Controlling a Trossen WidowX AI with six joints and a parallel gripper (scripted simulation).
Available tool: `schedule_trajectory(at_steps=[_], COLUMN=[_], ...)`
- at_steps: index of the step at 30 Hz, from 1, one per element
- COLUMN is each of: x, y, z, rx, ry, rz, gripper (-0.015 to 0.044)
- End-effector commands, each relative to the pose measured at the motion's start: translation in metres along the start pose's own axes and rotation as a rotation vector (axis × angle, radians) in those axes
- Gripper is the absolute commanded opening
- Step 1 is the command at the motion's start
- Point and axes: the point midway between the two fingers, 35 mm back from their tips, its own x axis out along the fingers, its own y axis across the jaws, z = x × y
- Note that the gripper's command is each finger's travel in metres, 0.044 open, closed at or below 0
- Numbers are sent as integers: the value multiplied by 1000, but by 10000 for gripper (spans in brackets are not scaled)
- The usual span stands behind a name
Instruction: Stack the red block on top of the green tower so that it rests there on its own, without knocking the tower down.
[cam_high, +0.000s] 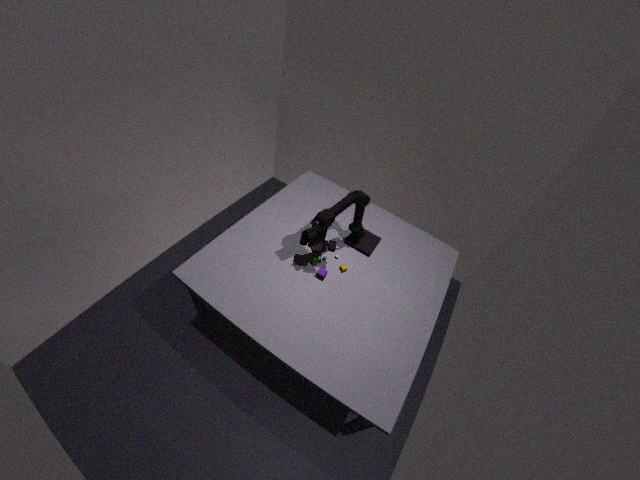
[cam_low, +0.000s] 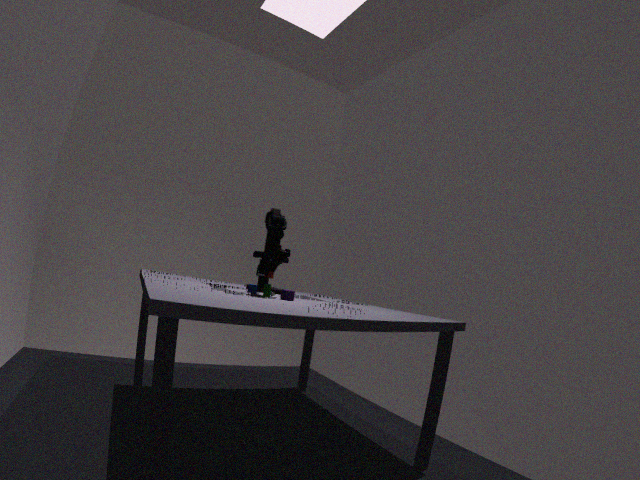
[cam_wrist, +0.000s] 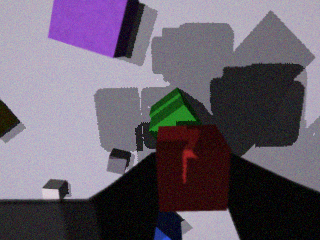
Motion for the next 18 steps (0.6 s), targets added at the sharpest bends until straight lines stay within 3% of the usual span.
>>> schedule_trajectory(at_steps=[1,18], x=[12,29], y=[1,1], z=[-1,-2], rx=[-5,-5], ry=[5,5], rz=[3,3], gripper=[0,0])
